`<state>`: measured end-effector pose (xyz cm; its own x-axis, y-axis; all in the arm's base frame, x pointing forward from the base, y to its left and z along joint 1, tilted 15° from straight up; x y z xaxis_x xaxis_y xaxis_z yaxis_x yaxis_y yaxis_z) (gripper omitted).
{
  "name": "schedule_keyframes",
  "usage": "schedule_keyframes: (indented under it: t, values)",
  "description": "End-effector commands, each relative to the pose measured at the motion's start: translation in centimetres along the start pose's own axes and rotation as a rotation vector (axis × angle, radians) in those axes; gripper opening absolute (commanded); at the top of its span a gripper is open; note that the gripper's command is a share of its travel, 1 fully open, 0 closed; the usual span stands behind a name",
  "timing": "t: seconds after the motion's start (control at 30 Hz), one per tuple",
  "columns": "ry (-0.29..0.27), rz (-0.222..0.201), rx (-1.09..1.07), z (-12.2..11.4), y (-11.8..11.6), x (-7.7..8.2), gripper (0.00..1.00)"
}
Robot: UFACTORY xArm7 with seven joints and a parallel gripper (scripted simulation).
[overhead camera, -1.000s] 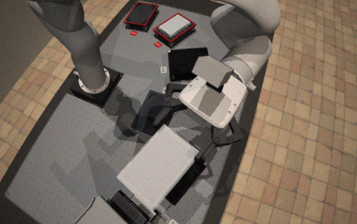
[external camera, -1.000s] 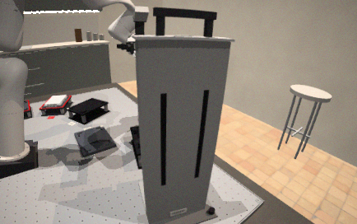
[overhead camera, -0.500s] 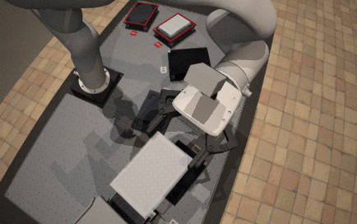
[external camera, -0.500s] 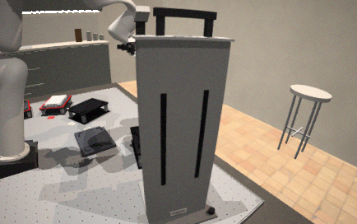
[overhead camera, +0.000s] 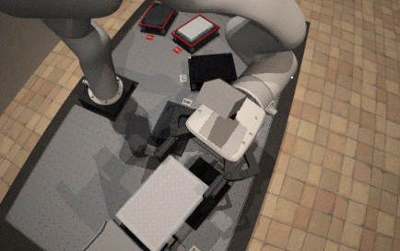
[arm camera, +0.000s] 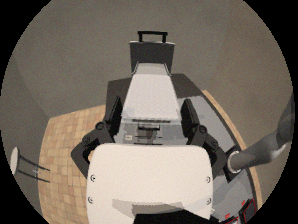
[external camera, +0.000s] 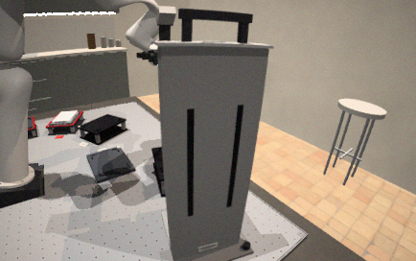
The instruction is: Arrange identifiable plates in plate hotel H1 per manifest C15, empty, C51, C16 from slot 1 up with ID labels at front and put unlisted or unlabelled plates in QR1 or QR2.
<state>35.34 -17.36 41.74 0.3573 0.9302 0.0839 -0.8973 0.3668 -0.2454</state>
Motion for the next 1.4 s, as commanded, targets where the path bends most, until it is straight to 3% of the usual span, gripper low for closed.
schedule_keyframes:
  t: [0.0, 1.37]
  values:
    - [-0.001, 0.000, -0.002, 0.1, 0.0, -0.5, 0.00]
    - [-0.001, 0.000, -0.003, 0.1, 0.0, -5.3, 0.00]
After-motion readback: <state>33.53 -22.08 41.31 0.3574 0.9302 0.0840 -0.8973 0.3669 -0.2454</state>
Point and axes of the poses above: the point where the finger pads meet when closed, its own x axis back along the fingers, its own y axis across the jaws, z = x × y, the point moved 7 cm from there along x, back along the fingers
